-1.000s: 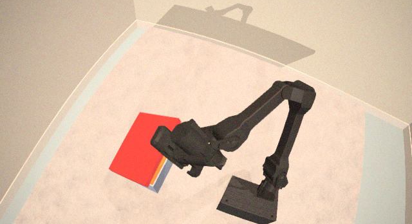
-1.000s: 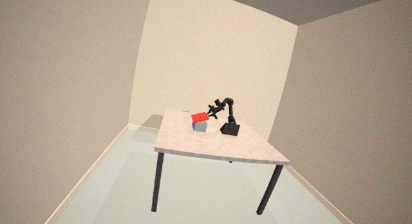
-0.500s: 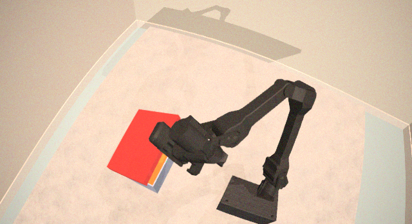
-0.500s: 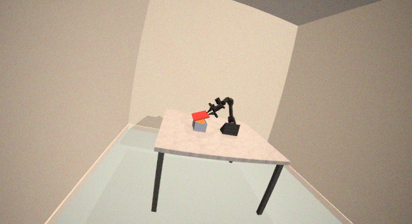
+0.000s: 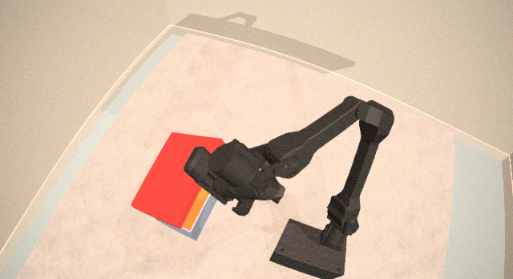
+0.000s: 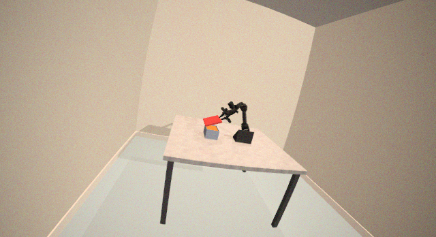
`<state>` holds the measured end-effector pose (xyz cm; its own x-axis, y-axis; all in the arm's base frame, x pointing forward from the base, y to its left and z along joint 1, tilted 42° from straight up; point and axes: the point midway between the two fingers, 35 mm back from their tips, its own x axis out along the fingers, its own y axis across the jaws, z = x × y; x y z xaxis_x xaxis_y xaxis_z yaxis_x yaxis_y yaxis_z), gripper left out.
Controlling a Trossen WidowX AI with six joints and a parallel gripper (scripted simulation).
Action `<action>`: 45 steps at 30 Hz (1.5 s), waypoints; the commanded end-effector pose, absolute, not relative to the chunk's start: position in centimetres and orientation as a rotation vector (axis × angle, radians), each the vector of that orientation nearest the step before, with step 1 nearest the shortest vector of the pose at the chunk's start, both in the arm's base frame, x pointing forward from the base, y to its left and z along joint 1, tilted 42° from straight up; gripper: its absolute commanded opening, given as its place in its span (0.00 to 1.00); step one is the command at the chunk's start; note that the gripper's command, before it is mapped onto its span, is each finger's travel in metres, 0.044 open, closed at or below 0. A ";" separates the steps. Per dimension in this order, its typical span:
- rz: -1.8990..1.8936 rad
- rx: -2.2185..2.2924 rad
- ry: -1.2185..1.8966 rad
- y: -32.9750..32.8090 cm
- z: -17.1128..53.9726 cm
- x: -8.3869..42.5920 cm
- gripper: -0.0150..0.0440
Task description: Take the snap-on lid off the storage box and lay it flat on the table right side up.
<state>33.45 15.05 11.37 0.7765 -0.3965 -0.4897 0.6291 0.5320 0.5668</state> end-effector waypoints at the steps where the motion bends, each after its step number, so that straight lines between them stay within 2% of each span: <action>1: -0.617 0.813 0.311 15.7 12.1 33.5 0.25; 23: -0.617 0.813 0.312 17.4 14.0 33.5 0.25; 45: -0.618 0.810 0.312 13.7 16.3 33.3 0.25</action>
